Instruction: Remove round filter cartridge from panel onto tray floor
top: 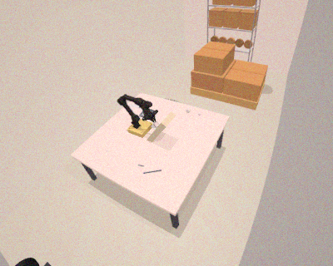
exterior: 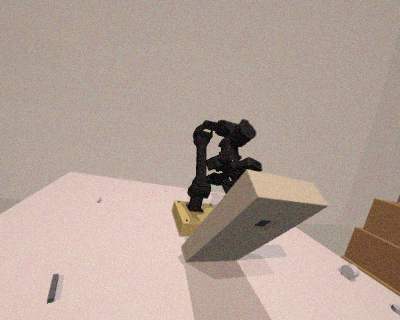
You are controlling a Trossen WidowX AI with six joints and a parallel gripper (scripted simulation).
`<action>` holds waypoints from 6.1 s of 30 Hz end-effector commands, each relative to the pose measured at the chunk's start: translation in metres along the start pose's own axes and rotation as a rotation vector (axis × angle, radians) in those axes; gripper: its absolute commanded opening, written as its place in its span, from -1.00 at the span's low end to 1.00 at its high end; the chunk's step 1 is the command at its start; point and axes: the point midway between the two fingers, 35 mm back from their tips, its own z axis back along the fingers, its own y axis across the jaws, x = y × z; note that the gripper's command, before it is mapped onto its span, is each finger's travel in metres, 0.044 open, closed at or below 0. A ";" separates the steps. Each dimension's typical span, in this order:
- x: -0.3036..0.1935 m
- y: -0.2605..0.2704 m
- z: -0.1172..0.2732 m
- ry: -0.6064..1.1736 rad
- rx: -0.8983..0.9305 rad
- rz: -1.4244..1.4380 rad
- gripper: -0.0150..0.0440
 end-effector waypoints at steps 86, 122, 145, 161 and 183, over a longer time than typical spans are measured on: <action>-0.001 0.006 0.027 0.079 -0.054 1.322 0.54; -0.002 0.002 -0.023 0.077 -0.053 1.322 0.54; 0.003 0.020 -0.013 0.069 -0.052 1.319 -0.49; 0.007 0.036 0.045 0.071 -0.054 1.319 -0.49; -0.026 0.046 0.070 0.086 -0.060 1.315 -0.49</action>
